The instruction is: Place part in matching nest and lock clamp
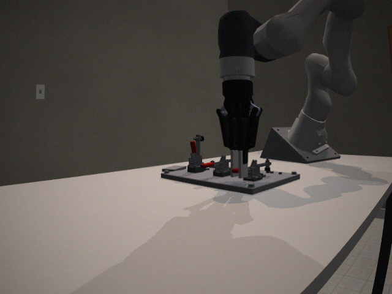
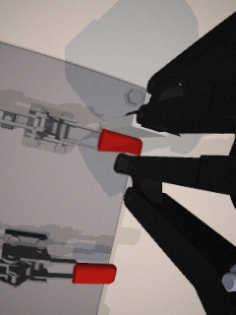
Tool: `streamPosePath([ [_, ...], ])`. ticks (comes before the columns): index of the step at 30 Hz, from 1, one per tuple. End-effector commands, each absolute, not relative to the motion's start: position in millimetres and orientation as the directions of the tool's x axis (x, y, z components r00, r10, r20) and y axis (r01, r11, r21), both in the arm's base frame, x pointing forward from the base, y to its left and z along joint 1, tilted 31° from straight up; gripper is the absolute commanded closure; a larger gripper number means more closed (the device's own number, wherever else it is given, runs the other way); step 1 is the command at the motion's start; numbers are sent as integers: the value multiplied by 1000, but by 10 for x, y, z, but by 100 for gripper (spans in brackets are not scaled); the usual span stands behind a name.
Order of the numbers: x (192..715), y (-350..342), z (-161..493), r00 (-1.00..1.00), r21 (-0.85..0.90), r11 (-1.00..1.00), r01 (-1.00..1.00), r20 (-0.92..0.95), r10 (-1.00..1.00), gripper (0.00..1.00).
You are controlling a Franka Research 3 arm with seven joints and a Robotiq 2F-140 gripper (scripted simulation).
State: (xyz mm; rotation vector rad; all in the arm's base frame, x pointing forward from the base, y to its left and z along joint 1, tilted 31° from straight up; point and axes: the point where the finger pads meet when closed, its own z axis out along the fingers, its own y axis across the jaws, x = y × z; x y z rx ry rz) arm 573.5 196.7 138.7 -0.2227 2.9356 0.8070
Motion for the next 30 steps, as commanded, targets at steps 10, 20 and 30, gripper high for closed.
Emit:
streamPosePath([
  [10,5679,1923,1466,-985,504,848,-165,-124,-118,100],
  [20,5623,1882,1517,-985,504,848,-165,-124,-118,100],
  [30,5525,1831,1570,-985,504,848,-165,-124,-118,100],
])
